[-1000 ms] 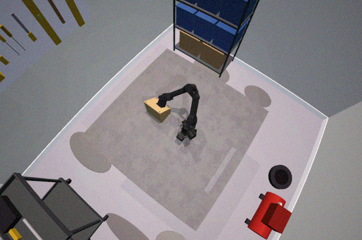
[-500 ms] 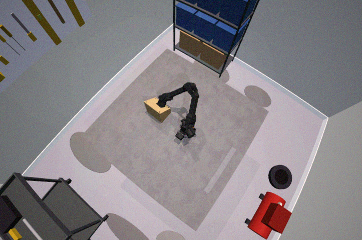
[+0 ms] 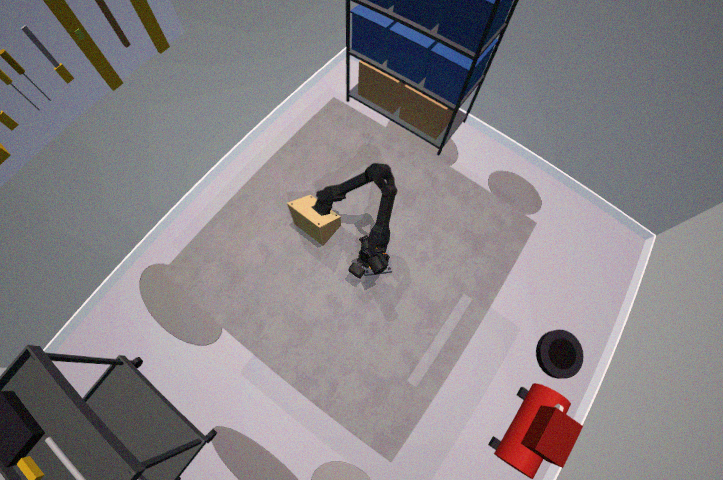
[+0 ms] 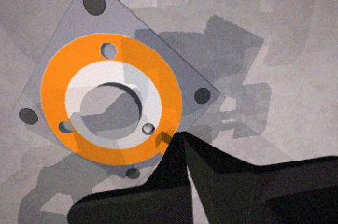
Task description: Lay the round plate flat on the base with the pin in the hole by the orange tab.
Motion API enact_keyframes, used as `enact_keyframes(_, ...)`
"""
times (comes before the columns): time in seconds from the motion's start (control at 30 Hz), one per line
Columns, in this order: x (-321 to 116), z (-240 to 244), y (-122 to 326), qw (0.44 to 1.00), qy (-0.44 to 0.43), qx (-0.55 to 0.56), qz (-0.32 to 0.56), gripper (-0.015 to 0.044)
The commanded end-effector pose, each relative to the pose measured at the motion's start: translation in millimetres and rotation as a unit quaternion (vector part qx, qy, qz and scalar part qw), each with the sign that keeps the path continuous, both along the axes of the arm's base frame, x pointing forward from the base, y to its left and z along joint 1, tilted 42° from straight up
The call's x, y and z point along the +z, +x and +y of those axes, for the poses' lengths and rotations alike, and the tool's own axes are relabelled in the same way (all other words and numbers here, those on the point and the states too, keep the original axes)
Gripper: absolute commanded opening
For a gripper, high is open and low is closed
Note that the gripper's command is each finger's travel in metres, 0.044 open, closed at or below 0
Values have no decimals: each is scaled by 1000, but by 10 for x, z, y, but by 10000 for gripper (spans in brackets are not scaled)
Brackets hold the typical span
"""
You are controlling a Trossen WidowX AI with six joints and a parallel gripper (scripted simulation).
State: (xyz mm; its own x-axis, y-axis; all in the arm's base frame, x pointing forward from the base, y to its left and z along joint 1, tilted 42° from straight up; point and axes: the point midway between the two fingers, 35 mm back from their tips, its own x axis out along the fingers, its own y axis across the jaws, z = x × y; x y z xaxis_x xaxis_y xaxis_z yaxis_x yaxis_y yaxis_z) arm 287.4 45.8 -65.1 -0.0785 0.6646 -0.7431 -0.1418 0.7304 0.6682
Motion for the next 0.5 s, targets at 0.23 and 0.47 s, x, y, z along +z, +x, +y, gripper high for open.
enact_keyframes(0.23,167,-136,-9,1000,-1,2,2,0)
enact_keyframes(0.47,285,-216,-4,1000,1,-1,0,0)
